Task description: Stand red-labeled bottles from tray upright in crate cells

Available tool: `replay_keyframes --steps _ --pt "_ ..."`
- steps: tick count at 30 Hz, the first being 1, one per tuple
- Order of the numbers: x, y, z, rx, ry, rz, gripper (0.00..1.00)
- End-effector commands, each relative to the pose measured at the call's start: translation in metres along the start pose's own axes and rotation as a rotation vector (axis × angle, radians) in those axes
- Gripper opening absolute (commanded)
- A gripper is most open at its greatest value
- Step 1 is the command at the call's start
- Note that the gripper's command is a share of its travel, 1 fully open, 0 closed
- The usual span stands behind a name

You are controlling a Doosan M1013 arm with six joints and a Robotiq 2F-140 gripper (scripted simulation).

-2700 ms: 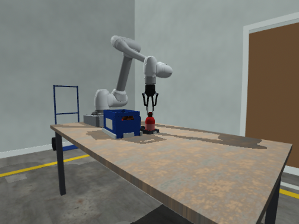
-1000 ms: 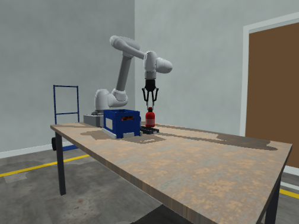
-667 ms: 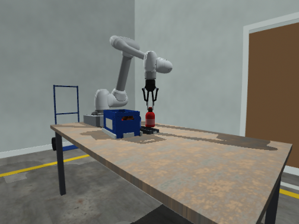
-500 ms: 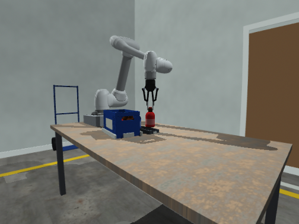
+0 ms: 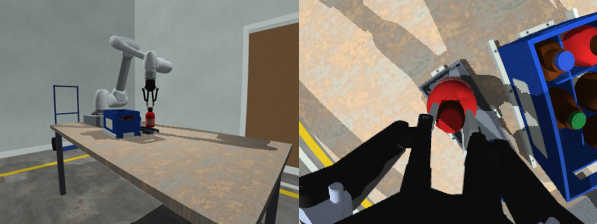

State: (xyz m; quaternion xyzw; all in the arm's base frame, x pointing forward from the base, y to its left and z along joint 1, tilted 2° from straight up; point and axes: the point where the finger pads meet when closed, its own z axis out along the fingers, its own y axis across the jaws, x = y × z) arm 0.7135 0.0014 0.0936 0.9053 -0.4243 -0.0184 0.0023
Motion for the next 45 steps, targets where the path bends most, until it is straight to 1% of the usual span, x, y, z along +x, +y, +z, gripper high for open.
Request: replay_keyframes --steps 1,24,45 --pt "0.0 0.0 0.0 0.0 0.0 0.0 0.0" --pt "0.0 0.0 -0.002 0.0 0.0 0.0 0.0" --pt "0.0 0.0 -0.021 0.0 0.0 0.0 0.0"
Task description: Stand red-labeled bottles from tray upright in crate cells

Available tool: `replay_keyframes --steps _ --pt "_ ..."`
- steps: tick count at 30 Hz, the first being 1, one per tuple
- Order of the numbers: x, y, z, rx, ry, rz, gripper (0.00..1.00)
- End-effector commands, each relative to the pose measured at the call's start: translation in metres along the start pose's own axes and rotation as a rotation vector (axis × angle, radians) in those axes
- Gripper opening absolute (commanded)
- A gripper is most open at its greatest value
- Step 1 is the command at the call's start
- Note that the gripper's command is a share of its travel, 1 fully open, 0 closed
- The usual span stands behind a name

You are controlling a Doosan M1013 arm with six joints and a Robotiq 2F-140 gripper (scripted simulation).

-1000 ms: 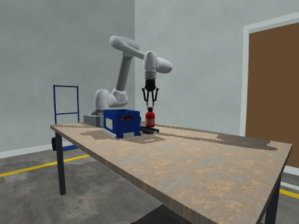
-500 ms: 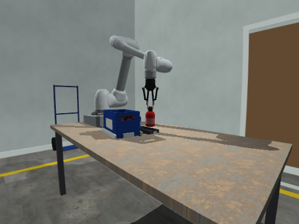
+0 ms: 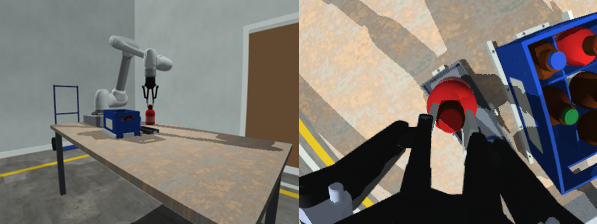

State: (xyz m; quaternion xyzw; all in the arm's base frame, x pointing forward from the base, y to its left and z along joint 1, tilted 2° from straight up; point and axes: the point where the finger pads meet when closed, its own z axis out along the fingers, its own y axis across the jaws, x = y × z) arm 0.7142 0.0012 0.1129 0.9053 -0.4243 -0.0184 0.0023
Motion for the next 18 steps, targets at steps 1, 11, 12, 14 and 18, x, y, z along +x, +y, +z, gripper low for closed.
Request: replay_keyframes --steps 1,11,12,14,18 --pt "0.0 0.0 -0.003 0.0 0.0 0.0 0.0" --pt "0.0 0.0 -0.012 0.0 0.0 0.0 0.0" --pt "0.0 0.0 -0.013 0.0 0.0 0.0 0.0" --pt "0.0 0.0 -0.015 0.0 0.0 0.0 0.0" --pt "0.0 0.0 -0.018 0.0 0.0 0.0 0.0"
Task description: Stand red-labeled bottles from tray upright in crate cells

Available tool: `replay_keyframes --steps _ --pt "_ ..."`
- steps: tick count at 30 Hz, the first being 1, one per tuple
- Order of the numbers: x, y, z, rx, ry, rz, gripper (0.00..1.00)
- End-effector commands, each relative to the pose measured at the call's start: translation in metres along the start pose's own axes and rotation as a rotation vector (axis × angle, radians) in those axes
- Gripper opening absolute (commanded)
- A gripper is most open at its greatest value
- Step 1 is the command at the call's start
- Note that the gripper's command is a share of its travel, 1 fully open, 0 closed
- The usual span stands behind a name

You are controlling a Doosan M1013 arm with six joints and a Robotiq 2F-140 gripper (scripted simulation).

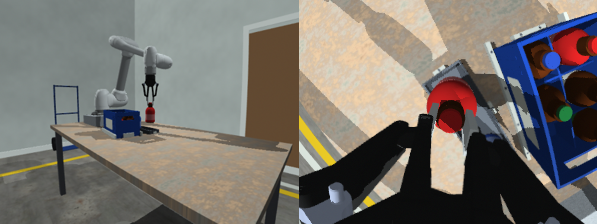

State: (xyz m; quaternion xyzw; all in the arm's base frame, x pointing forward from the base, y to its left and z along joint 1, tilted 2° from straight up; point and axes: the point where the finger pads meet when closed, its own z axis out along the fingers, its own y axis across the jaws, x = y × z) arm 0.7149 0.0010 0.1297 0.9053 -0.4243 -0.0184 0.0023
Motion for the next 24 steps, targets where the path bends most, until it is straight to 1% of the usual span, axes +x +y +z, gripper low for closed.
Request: replay_keyframes --steps 1,24 --pt "0.0 0.0 -0.0015 0.0 0.0 0.0 0.0" --pt "0.0 0.0 -0.0042 0.0 0.0 0.0 0.0"
